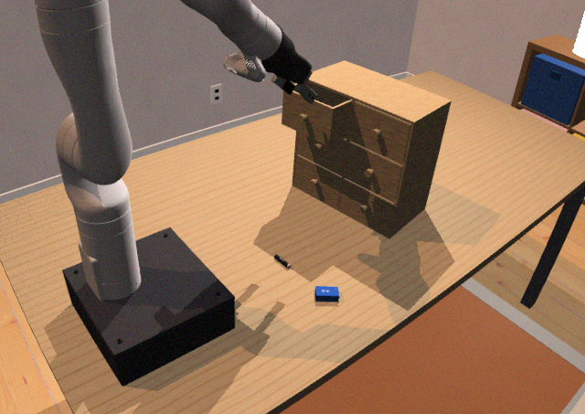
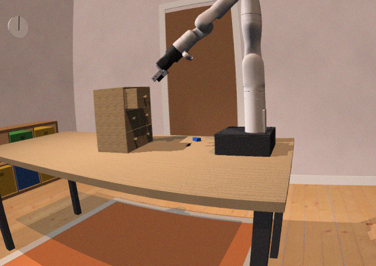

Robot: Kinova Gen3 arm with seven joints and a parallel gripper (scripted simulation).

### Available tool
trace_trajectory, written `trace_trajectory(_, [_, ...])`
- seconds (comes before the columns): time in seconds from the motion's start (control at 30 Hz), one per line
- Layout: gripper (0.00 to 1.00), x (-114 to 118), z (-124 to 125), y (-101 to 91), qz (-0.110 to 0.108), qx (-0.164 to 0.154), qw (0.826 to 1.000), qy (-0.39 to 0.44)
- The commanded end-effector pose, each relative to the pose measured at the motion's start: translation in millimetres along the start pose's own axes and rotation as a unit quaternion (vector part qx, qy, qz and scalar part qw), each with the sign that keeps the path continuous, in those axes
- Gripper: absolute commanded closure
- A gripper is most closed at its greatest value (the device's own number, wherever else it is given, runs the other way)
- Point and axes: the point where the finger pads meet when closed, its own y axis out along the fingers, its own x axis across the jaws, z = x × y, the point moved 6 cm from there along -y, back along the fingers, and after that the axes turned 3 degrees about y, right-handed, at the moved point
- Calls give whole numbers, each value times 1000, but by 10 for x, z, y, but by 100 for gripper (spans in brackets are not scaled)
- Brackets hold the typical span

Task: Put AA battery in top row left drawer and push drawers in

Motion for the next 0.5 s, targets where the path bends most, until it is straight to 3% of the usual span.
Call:
trace_trajectory(0.0, [0, 0, 55, -118, 1, -2, 1000, 0])
trace_trajectory(0.47, [0, -12, 280, -419, 1, -2, 1000, 0])
